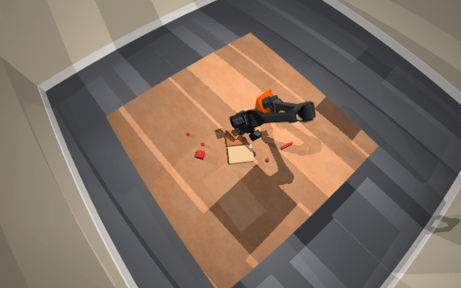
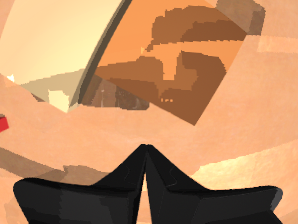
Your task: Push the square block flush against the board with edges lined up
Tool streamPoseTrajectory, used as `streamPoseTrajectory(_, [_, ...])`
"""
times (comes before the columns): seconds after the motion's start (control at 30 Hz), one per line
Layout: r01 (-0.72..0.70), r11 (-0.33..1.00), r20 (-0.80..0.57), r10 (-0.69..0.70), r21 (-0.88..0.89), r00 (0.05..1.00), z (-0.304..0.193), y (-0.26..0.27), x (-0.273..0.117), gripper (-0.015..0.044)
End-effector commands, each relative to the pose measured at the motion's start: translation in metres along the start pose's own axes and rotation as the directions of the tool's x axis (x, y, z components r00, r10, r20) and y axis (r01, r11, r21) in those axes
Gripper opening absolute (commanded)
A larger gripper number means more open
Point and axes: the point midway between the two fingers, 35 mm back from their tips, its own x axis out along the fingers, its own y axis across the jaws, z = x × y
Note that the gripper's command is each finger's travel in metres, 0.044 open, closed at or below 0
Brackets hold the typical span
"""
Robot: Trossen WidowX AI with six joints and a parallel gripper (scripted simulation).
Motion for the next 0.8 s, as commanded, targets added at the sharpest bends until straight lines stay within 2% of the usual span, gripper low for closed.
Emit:
streamPoseTrajectory(0.0, [0.007, 0.992, 0.005, -0.006, -0.122, 1.000, 0.009, -0.009, -0.002, 0.0000])
streamPoseTrajectory(0.37, [0.012, 0.878, 0.006, -0.010, -0.479, 1.000, 0.026, -0.036, -0.004, 0.0000])
streamPoseTrajectory(0.77, [0.010, 0.613, 0.006, -0.008, -0.790, 1.000, 0.040, -0.069, -0.004, 0.0000])
